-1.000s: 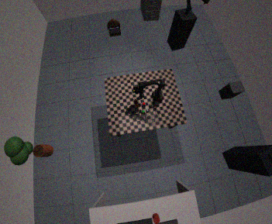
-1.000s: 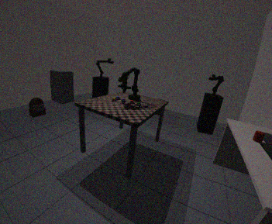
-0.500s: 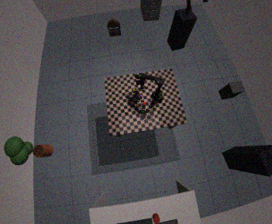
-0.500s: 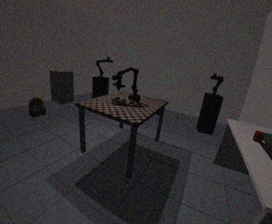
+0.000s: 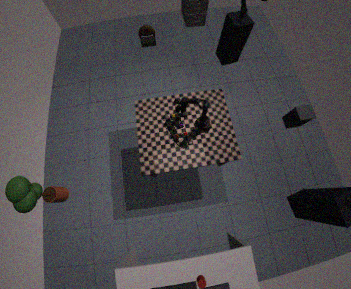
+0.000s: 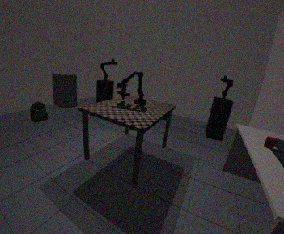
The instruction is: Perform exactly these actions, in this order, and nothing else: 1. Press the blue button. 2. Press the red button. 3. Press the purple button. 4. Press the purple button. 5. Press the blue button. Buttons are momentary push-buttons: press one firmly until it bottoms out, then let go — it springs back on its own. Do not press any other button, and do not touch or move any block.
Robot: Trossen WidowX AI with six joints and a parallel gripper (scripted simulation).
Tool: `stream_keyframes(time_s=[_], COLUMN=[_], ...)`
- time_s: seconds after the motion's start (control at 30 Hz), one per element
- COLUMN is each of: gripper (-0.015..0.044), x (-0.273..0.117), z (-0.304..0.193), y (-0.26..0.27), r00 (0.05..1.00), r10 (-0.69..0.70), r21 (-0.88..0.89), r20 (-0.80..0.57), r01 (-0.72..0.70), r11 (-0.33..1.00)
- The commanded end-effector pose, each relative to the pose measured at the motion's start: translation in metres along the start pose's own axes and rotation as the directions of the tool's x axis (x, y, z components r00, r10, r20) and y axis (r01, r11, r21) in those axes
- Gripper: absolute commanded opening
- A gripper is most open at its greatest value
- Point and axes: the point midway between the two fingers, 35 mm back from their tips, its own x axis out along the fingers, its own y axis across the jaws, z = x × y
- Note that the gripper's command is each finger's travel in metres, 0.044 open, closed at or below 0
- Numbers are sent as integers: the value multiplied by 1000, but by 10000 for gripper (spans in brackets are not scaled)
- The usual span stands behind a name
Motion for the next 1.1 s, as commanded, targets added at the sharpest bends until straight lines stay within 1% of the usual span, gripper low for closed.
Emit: stream_keyframes(time_s=[0.0,0.5,1.07], gripper=[20,20,20], x=[8,32,33], z=[-1,-2,-2], y=[1,2,2], r00=[1000,1000,1000], r10=[8,8,8], r21=[-5,-5,-5], r20=[-4,-4,-5], r01=[-8,-8,-8], r11=[1000,1000,1000])
